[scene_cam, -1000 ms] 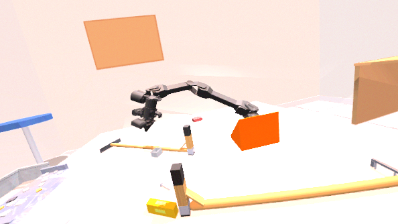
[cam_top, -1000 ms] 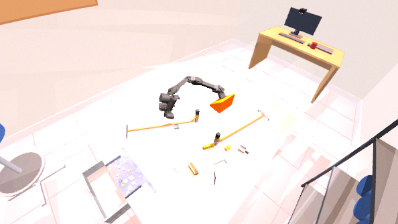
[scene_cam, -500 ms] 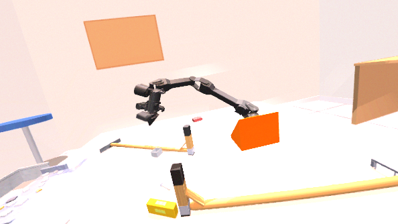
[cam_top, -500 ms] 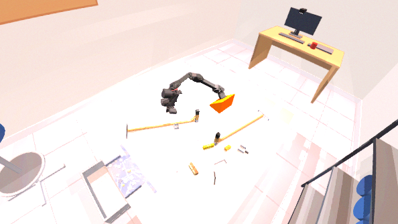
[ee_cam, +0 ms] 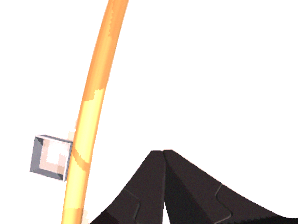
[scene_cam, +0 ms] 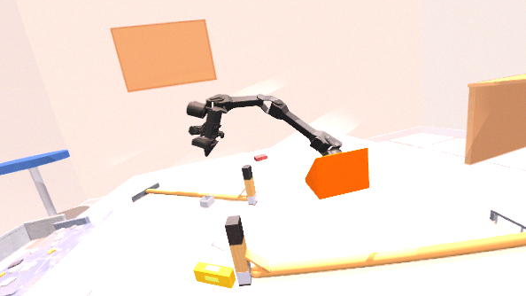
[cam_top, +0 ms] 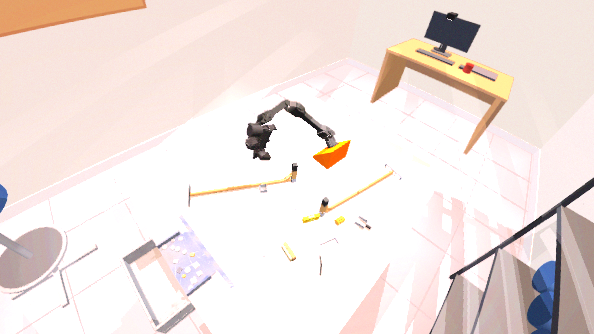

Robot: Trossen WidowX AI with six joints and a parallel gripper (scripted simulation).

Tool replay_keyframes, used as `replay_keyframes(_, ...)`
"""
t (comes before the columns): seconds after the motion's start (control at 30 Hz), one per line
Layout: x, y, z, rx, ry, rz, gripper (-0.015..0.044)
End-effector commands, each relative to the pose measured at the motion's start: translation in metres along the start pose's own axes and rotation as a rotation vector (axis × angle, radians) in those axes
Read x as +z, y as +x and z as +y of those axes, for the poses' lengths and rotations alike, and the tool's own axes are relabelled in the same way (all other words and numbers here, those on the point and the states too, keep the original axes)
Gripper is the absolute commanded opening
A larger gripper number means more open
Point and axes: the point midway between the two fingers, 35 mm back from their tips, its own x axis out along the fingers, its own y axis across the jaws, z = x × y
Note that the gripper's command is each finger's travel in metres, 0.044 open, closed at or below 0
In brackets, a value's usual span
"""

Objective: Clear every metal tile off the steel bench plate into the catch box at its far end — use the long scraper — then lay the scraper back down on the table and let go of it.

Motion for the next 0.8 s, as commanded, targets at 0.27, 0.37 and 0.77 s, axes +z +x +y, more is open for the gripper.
replay_keyframes(0.27,-0.007,0.016,0.003,0.01,-0.004,0.007,0.0)
replay_keyframes(0.37,-0.008,0.023,0.003,0.01,-0.003,0.008,0.0)
replay_keyframes(0.77,-0.016,0.049,0.005,0.012,-0.002,0.01,0.0)
